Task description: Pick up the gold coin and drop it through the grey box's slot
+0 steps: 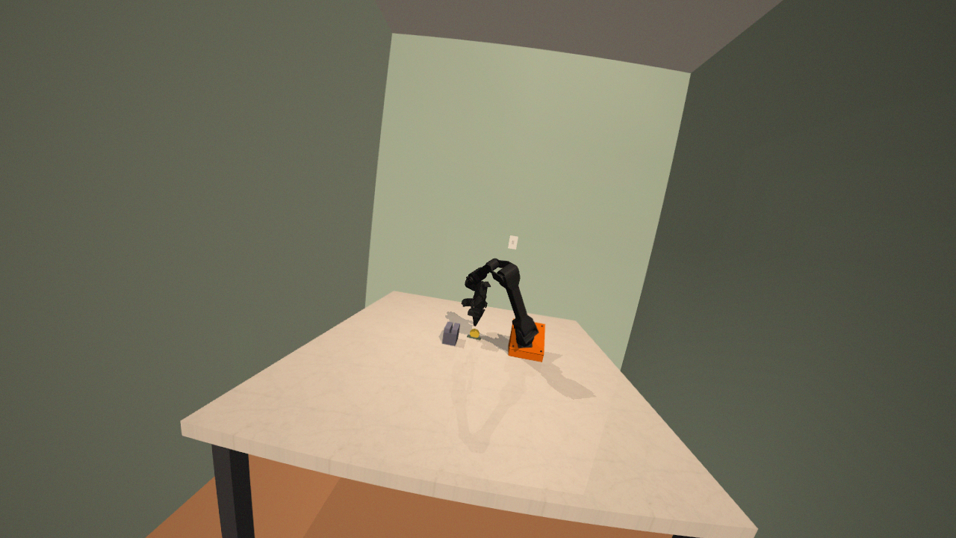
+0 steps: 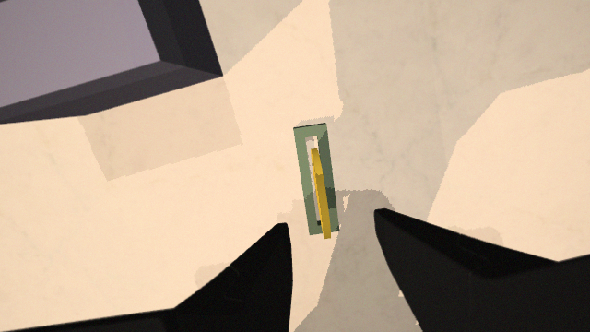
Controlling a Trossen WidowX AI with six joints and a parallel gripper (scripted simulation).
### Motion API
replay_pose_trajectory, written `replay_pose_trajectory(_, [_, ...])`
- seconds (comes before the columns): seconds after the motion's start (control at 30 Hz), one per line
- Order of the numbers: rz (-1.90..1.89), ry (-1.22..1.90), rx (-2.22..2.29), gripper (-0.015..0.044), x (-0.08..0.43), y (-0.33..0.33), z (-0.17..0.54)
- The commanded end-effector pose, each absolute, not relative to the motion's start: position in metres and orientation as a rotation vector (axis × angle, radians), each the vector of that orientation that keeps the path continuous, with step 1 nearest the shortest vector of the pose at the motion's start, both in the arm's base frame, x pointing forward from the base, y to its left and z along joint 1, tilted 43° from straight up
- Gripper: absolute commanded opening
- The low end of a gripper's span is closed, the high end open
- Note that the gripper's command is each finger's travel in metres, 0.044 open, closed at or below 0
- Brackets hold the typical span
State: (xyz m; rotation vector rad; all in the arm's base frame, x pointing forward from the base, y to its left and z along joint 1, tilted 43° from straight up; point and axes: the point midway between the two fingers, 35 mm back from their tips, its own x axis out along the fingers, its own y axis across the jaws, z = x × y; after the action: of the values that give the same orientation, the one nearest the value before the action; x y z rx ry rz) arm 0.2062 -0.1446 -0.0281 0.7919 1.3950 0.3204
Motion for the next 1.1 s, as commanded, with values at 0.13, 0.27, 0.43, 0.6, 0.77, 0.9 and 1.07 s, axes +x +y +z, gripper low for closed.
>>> replay_pose_trajectory(0.13, [0.323,1.398,0.803,0.0161,0.207,-0.137,-0.037])
replay_pose_trajectory(0.27, [0.323,1.398,0.803,0.0161,0.209,-0.133,-0.042])
replay_pose_trajectory(0.43, [0.323,1.398,0.803,0.0161,0.21,-0.127,-0.048])
replay_pose_trajectory(0.6, [0.323,1.398,0.803,0.0161,0.212,-0.122,-0.054])
replay_pose_trajectory(0.77, [0.324,1.397,0.804,0.0161,0.213,-0.117,-0.06])
replay_pose_trajectory(0.9, [0.324,1.397,0.804,0.0161,0.214,-0.112,-0.064])
replay_pose_trajectory(1.07, [0.325,1.397,0.805,0.0161,0.215,-0.107,-0.07])
